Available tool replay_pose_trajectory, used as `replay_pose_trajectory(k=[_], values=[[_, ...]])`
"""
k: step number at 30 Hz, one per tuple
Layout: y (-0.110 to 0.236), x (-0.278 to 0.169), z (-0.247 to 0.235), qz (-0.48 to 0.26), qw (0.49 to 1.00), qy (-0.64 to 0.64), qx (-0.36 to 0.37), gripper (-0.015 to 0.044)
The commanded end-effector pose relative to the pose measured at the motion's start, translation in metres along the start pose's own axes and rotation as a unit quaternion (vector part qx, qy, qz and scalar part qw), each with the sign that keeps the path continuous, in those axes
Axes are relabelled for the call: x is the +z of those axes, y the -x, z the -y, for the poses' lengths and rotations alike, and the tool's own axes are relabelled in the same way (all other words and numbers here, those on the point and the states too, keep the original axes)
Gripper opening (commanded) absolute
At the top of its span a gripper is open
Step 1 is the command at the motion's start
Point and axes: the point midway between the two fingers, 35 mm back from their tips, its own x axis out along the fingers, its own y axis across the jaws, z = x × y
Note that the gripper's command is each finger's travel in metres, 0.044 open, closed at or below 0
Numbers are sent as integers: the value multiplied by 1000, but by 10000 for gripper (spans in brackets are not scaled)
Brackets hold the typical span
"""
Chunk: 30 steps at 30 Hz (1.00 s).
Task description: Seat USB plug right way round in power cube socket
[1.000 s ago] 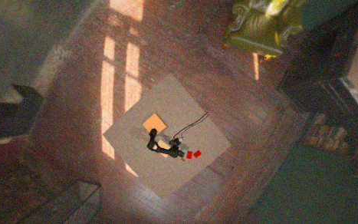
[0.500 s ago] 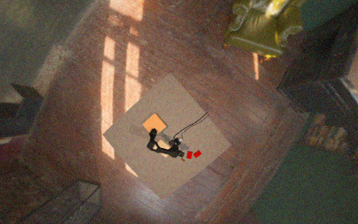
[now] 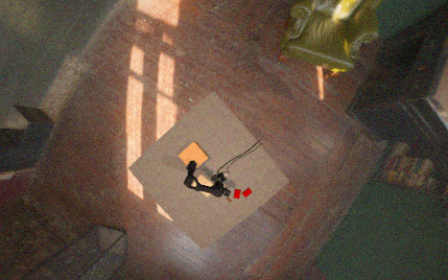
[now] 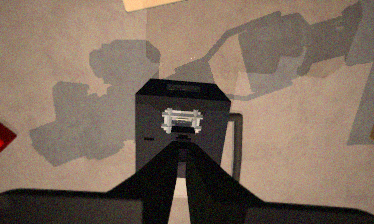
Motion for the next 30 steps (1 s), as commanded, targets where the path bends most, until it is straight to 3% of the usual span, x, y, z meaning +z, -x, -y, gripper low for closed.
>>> replay_pose_trajectory(k=[1,30], values=[[-1,0,0,0,1000,3,1,0],[-4,0,0,0,1000,3,1,0]])
